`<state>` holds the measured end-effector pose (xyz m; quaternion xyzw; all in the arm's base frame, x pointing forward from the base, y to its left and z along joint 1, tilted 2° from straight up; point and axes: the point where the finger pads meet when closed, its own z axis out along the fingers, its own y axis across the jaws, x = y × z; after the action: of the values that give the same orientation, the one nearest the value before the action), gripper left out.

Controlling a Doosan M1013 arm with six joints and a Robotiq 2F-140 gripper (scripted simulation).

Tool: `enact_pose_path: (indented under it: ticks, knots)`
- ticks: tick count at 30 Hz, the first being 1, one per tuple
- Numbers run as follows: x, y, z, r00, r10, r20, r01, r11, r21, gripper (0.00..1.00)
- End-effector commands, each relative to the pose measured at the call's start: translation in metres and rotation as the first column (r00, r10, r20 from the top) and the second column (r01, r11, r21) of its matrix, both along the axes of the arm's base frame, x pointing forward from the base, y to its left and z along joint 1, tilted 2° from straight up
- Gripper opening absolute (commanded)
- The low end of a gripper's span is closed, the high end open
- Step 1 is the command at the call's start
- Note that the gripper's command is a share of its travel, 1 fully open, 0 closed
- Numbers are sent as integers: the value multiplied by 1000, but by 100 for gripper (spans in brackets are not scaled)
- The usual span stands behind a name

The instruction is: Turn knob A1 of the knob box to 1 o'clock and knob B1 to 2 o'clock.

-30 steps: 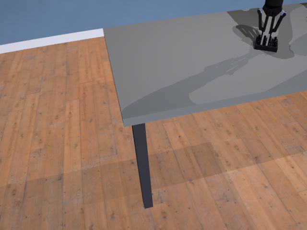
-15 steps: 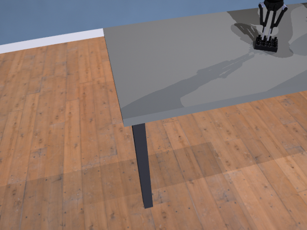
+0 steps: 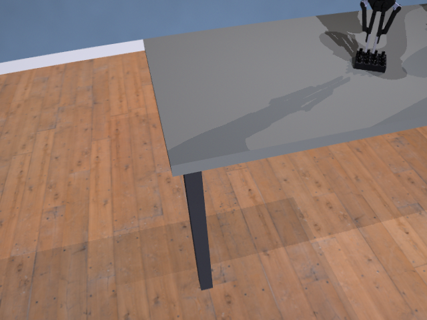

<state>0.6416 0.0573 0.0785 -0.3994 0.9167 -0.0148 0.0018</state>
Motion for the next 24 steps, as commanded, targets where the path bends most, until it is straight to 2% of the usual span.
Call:
enact_pose_path:
  ticks: [1,6,12,18,24]
  knots:
    - [0,0,0,1000,0,0,0,1000,0,12]
    - [0,0,0,1000,-7,0,7,1000,0,12]
    - [0,0,2,991,-135,3,135,991,2,12]
    - [0,0,6,916,-401,9,401,916,9,12]
    - [0,0,10,786,-618,12,618,786,15,12]
